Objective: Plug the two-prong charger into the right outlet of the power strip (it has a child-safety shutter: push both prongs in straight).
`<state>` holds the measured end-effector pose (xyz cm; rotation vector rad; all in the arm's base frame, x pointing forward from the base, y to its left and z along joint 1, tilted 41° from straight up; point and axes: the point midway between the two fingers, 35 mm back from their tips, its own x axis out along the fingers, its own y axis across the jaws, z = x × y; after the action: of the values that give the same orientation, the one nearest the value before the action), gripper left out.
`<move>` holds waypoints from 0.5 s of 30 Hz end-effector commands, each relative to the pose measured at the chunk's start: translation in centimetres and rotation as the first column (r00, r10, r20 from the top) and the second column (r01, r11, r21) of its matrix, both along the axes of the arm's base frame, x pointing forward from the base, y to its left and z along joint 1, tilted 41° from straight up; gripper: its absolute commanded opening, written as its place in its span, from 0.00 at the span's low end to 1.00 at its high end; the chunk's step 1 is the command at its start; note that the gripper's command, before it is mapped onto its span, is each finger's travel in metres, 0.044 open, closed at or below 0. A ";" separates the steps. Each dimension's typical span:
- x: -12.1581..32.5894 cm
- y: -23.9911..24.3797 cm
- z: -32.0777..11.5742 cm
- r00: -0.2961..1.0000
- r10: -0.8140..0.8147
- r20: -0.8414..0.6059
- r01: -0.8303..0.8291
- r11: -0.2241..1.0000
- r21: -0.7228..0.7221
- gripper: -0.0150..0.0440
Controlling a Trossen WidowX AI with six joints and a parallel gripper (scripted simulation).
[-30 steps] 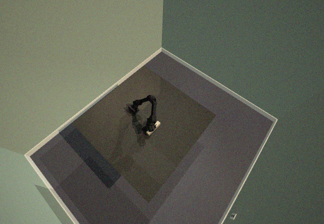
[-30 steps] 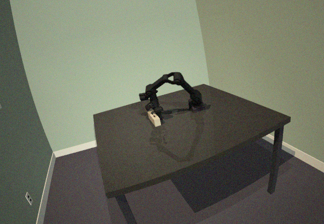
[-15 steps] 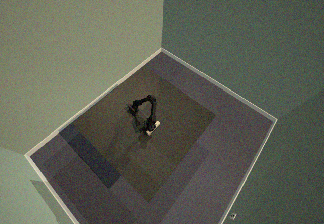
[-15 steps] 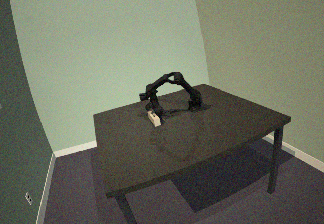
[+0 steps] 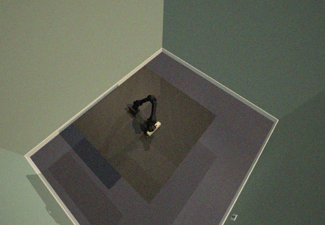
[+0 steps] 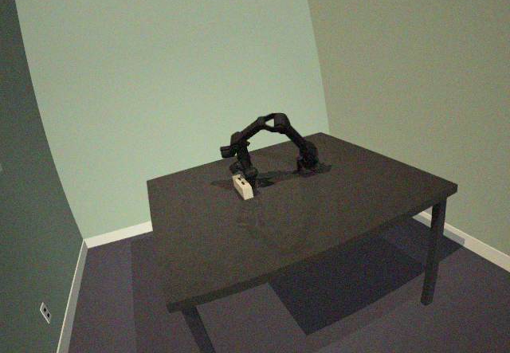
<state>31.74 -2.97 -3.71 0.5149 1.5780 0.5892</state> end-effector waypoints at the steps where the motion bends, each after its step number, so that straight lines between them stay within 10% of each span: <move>1: -0.2 0.0 0.0 1.000 0.004 0.006 -0.004 1.000 0.002 1.00; 15: -0.6 0.0 0.0 1.000 0.004 0.012 -0.004 1.000 0.002 1.00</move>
<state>31.24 -2.99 -3.72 0.5126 1.5715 0.5903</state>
